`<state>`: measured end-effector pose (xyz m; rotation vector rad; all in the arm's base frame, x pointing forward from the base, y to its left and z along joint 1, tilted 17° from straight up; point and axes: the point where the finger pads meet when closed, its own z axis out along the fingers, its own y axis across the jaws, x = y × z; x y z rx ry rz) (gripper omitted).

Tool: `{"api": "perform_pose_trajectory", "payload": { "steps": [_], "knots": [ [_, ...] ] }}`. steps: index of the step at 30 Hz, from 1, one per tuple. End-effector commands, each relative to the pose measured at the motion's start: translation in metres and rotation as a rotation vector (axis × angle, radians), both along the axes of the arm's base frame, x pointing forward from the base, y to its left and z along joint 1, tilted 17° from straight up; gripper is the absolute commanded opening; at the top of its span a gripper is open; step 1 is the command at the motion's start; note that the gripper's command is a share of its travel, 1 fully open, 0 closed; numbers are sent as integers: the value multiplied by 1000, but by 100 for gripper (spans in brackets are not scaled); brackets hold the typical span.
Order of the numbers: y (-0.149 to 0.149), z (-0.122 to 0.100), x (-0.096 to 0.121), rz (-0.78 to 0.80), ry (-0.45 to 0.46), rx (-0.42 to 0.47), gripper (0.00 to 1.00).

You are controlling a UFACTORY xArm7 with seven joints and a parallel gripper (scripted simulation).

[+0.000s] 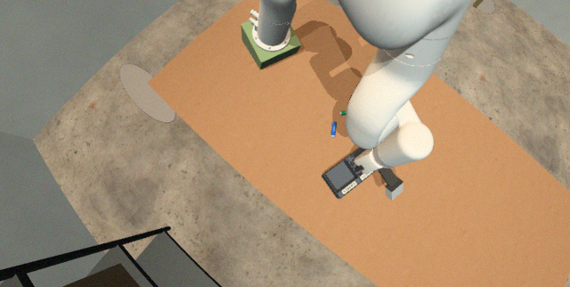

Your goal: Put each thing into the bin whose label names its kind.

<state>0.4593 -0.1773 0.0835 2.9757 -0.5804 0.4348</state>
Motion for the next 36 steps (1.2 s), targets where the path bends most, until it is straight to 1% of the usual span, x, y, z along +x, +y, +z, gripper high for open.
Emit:
{"api": "perform_pose_trajectory", "payload": {
  "steps": [1, 26, 29, 34, 36],
  "knots": [
    [0, 2, 1, 0, -4, -1, 7],
    [3, 30, -7, 0, -4, -1, 7],
    [4, 30, -7, 0, -4, -1, 7],
    [6, 49, -12, 0, -4, -1, 7],
    [6, 52, -13, 0, -4, -1, 7]
  ]
}}
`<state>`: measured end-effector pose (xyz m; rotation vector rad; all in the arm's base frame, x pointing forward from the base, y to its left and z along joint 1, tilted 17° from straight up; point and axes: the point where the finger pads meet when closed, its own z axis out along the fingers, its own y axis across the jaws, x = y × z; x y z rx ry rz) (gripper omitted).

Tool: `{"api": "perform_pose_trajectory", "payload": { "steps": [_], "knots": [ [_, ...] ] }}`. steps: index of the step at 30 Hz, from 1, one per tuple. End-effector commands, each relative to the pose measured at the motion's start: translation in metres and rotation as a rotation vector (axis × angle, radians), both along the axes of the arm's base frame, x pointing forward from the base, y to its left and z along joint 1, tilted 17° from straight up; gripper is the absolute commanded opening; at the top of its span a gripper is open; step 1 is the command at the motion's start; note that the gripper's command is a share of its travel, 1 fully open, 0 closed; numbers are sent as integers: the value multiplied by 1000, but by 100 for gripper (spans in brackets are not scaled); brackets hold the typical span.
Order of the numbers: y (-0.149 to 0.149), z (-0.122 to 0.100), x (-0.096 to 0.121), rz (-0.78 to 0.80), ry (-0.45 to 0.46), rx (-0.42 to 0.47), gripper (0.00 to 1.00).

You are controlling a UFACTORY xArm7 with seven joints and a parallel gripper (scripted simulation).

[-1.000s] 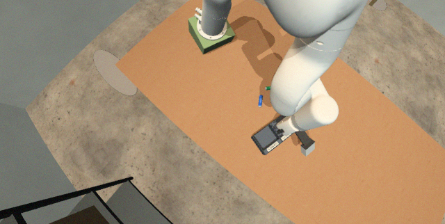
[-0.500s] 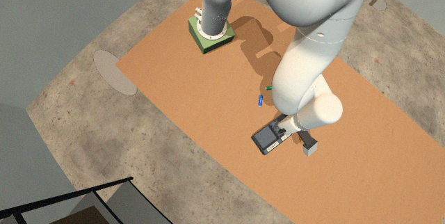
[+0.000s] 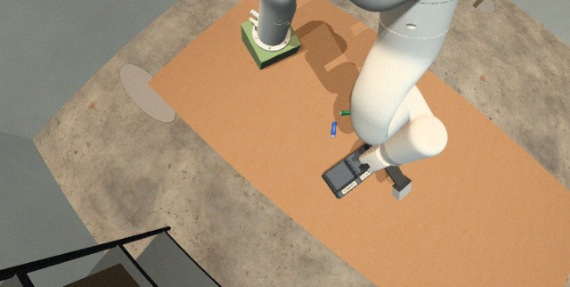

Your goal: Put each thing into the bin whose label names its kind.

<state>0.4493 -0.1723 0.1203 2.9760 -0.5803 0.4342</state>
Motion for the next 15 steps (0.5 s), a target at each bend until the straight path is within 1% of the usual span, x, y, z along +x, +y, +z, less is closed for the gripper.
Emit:
{"api": "perform_pose_trajectory", "payload": {
  "steps": [1, 10, 15],
  "knots": [
    [1, 15, -2, 0, -4, -1, 7],
    [1, 15, -2, 0, -4, -1, 7],
    [25, 14, 7, 0, -4, -1, 7]
  ]
}}
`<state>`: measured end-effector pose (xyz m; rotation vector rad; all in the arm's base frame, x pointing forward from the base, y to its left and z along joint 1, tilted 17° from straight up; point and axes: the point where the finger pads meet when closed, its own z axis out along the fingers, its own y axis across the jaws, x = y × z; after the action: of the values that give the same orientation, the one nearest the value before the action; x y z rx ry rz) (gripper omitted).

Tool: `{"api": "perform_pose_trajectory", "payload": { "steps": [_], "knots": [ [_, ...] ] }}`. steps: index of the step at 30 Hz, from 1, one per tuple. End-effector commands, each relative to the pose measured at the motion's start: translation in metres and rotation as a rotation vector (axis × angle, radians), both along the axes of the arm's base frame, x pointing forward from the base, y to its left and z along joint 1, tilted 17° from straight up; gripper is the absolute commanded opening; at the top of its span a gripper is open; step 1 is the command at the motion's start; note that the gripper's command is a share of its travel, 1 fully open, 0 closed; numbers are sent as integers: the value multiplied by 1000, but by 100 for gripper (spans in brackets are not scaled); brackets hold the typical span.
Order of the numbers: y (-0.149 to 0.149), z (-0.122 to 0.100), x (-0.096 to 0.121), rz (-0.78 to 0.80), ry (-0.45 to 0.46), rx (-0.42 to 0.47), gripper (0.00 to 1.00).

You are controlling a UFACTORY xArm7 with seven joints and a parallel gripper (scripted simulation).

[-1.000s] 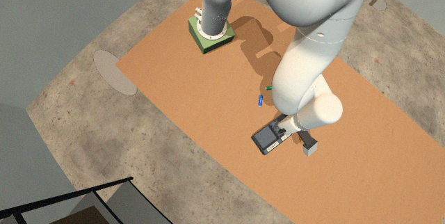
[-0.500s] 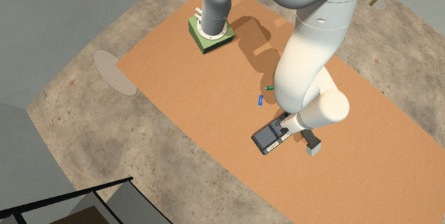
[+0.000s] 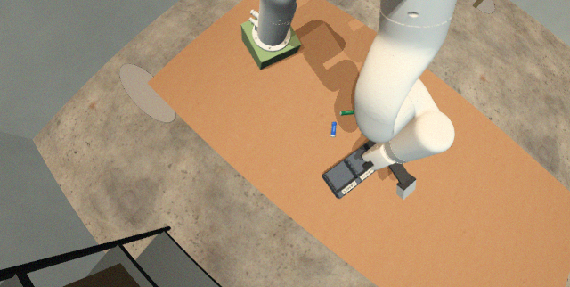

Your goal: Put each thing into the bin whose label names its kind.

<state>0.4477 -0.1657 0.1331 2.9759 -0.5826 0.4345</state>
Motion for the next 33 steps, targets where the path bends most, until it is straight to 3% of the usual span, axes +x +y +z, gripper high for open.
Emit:
{"api": "perform_pose_trajectory", "payload": {
  "steps": [1, 14, 23, 33],
  "knots": [
    [23, 1, 11, 2, -4, -2, 7],
    [73, 0, 31, 2, -4, -1, 7],
    [73, 0, 31, 2, -4, -1, 7],
    [70, -20, 37, 2, -4, -1, 7]
  ]
}}
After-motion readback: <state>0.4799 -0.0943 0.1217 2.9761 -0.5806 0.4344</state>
